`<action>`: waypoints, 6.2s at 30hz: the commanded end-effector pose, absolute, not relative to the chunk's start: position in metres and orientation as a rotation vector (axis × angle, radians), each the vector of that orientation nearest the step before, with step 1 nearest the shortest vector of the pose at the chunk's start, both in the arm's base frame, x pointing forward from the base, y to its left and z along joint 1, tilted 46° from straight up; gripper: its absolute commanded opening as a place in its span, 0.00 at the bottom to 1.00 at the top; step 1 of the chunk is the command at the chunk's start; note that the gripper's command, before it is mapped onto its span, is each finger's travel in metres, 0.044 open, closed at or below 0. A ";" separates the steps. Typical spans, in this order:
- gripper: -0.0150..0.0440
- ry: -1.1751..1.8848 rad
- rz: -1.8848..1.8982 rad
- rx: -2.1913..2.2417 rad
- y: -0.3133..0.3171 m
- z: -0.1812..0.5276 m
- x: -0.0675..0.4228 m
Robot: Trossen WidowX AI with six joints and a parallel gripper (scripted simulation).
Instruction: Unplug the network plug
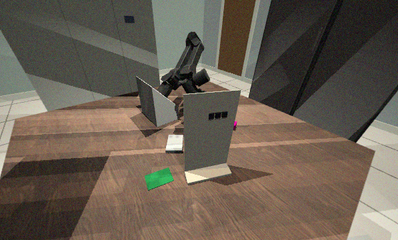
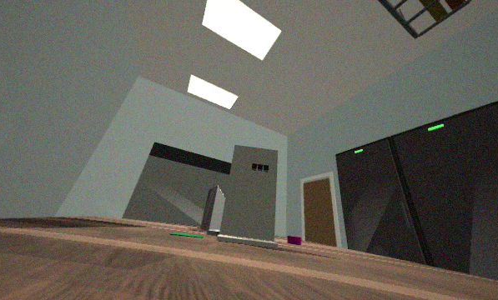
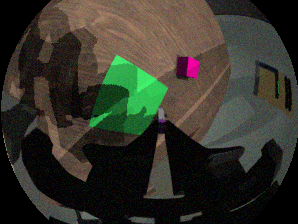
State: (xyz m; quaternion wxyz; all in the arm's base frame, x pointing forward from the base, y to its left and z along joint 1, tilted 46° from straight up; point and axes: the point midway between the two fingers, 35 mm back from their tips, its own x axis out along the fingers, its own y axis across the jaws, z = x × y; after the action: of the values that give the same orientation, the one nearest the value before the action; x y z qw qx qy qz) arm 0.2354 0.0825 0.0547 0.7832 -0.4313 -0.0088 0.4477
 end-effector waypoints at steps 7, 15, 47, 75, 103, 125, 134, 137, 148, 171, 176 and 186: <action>0.25 -0.008 0.970 -0.926 0.086 0.048 0.236; 0.25 -0.007 0.970 -0.927 0.089 0.045 0.237; 0.25 -0.005 0.971 -0.928 0.100 0.033 0.239; 0.25 -0.008 0.969 -0.925 0.110 0.025 0.238; 0.25 -0.013 0.965 -0.919 0.120 0.019 0.236; 0.48 -0.020 0.965 -0.922 0.123 0.020 0.236; 0.52 -0.019 0.966 -0.922 0.122 0.020 0.236; 0.52 -0.017 0.968 -0.922 0.121 0.020 0.236; 0.52 -0.013 0.972 -0.923 0.117 0.022 0.234; 0.52 -0.006 0.981 -0.920 0.108 0.026 0.229; 0.52 -0.005 0.983 -0.919 0.106 0.026 0.227; 0.52 -0.003 0.985 -0.919 0.103 0.028 0.226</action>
State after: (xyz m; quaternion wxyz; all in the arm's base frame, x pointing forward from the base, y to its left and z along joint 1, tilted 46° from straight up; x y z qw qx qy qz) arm 0.2262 0.1036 0.0263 0.7827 -0.4238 0.0012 0.4558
